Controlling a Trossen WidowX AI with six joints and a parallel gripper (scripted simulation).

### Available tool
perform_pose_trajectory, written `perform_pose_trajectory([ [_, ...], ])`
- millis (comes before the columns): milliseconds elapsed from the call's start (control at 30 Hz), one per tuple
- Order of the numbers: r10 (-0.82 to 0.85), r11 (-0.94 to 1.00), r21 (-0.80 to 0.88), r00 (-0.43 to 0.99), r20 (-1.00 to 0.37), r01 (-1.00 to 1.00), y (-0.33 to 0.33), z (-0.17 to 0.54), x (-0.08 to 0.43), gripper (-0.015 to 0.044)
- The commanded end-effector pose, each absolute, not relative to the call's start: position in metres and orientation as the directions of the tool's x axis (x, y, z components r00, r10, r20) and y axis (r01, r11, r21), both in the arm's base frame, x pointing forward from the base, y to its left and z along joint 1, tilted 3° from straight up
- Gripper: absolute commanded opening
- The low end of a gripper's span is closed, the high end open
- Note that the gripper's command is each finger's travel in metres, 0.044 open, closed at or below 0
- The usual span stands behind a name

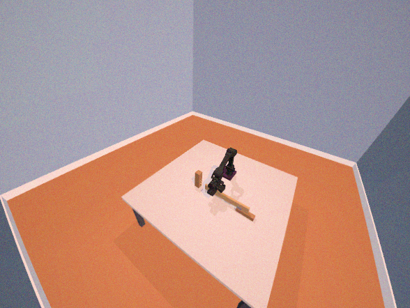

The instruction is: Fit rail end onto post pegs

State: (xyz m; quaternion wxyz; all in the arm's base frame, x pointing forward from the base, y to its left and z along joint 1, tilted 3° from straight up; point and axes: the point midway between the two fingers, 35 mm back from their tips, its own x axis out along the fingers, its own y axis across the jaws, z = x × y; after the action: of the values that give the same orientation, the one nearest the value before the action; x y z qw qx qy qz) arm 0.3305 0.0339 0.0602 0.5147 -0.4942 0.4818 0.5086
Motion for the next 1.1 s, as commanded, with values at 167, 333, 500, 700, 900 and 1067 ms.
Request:
perform_pose_trajectory([
  [167,0.056,-0.009,-0.042,0.041,-0.998,-0.999,0.035,0.071,0.336,0.0000],
  [333,0.056,-0.009,-0.042,0.041,-0.998,-0.999,0.035,0.074,0.336,0.0000],
  [500,0.056,-0.009,-0.042,0.041,-0.998,-0.999,0.035,0.076,0.336,0.0000],
  [700,0.056,-0.009,-0.042,0.041,-0.998,-0.999,0.035,0.079,0.336,0.0000],
  [900,0.056,-0.009,-0.042,0.041,-0.998,-0.999,0.034,0.081,0.336,0.0000],
  [1067,0.056,-0.009,-0.042,0.041,-0.998,-0.999,0.035,0.079,0.335,0.0000],
])
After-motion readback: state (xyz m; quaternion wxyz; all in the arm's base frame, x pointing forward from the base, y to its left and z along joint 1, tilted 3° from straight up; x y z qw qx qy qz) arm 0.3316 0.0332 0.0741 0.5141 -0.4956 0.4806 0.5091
